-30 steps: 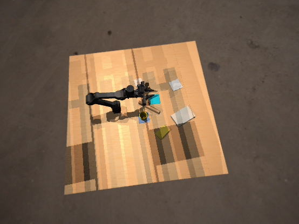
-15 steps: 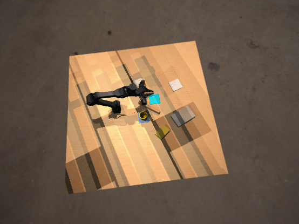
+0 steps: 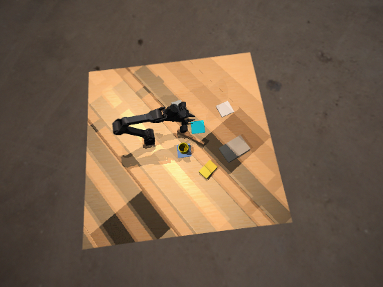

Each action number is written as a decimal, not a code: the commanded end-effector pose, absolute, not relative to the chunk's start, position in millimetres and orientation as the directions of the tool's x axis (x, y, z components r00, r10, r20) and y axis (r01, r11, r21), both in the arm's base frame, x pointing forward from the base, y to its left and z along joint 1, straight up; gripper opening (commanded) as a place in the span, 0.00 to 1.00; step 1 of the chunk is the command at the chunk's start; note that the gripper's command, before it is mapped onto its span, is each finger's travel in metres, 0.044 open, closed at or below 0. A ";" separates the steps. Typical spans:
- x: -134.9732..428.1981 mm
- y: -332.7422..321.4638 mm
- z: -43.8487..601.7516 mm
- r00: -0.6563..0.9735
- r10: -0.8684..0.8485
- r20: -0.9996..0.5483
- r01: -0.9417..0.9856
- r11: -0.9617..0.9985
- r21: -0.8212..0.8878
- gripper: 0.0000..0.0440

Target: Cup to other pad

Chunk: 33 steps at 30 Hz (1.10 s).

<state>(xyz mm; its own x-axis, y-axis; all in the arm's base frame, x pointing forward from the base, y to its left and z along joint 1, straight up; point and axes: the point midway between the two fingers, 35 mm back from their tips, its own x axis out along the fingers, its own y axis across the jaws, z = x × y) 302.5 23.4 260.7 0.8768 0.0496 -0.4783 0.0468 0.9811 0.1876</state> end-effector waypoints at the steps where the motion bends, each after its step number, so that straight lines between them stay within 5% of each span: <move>1: 299.6 27.1 256.5 0.842 0.060 -0.536 0.056 0.979 0.198 0.20; 33: 266.8 22.2 222.3 0.466 0.016 -0.885 0.121 0.989 0.081 0.30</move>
